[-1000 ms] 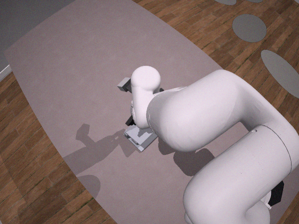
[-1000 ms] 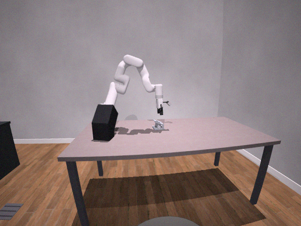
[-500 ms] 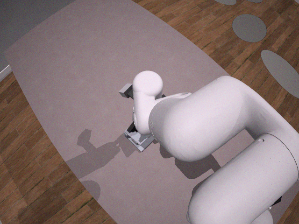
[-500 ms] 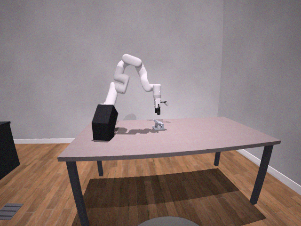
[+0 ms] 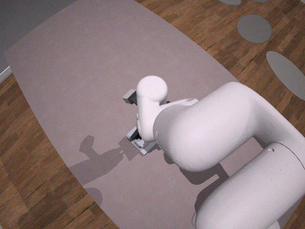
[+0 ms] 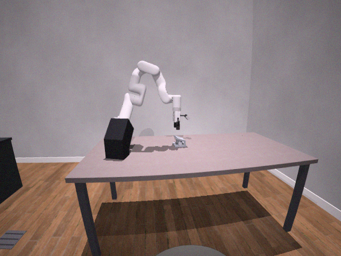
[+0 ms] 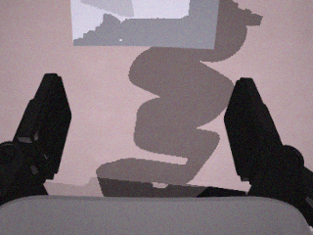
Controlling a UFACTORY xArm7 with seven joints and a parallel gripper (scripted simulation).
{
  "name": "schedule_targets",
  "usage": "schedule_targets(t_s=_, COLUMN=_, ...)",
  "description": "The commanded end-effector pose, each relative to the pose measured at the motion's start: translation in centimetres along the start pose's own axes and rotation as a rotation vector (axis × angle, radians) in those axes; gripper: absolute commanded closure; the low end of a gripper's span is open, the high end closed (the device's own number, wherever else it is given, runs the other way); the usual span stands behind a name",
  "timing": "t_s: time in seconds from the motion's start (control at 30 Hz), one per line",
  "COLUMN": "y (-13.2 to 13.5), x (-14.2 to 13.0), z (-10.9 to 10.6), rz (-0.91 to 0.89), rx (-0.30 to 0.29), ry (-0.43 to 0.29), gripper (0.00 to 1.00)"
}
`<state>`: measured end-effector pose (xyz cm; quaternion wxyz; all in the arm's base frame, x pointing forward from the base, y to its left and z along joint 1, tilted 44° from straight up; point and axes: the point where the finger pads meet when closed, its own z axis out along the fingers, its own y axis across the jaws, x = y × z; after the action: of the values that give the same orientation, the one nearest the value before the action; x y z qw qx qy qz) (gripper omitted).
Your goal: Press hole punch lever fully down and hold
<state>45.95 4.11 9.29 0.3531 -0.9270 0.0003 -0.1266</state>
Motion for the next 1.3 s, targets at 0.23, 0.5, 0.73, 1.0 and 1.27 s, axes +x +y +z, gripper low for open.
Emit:
schedule_targets(t_s=0.23, y=-0.28, x=-0.50, z=-0.15, rz=0.003, rx=0.004, ry=-0.005, gripper=0.00)
schedule_targets(t_s=0.5, y=-0.33, x=-0.60, z=-0.16, rz=0.004, rx=0.004, ry=-0.007, gripper=1.00)
schedule_targets(t_s=0.73, y=-0.33, x=-0.60, z=-0.16, rz=0.004, rx=0.004, ry=-0.007, gripper=1.00)
schedule_targets(t_s=1.0, y=-0.33, x=-0.60, z=-0.16, rz=0.004, rx=0.004, ry=-0.007, gripper=1.00)
schedule_targets(t_s=1.27, y=-0.33, x=-0.60, z=-0.16, rz=0.004, rx=0.004, ry=-0.007, gripper=1.00)
